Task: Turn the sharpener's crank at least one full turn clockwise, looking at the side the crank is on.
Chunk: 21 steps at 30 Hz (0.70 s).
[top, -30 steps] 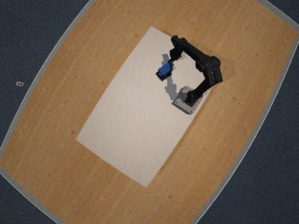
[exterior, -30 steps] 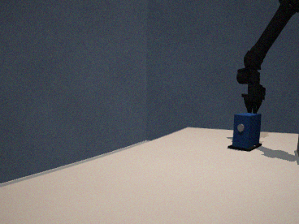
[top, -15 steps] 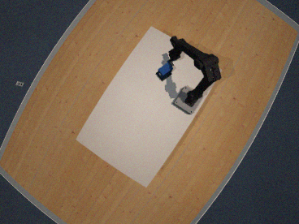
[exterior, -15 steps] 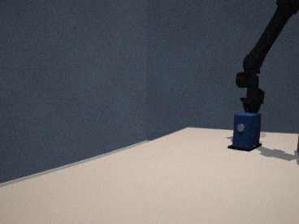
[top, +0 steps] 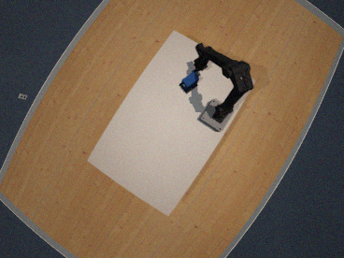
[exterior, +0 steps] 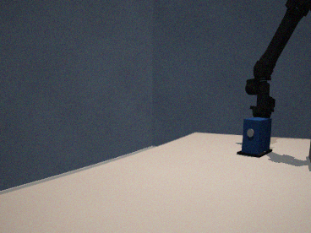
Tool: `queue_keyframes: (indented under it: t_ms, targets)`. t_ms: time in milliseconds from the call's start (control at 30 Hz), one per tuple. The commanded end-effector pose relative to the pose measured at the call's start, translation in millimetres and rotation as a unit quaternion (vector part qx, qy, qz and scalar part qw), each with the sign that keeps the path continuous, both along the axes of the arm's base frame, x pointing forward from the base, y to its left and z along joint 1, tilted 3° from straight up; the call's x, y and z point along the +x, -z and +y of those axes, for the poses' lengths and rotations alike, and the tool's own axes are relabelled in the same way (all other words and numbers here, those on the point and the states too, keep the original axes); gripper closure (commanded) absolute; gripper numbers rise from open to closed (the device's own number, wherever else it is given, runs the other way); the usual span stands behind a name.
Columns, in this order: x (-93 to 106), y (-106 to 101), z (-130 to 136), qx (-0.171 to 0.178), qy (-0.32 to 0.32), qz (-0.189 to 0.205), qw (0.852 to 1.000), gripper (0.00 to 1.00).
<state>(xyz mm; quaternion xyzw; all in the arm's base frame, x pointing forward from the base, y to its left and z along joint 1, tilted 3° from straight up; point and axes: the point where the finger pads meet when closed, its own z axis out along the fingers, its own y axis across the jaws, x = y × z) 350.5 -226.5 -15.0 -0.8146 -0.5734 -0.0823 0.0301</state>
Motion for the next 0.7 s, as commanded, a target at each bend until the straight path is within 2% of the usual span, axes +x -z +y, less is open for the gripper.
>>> queue_keyframes:
  t_ms: [0,667]
  targets:
    - [-1.5,17.4,3.1,0.007,0.005,0.008,1.000,0.85]
    - [-19.9,38.6,4.6,0.006,0.002,0.007,1.000,0.85]
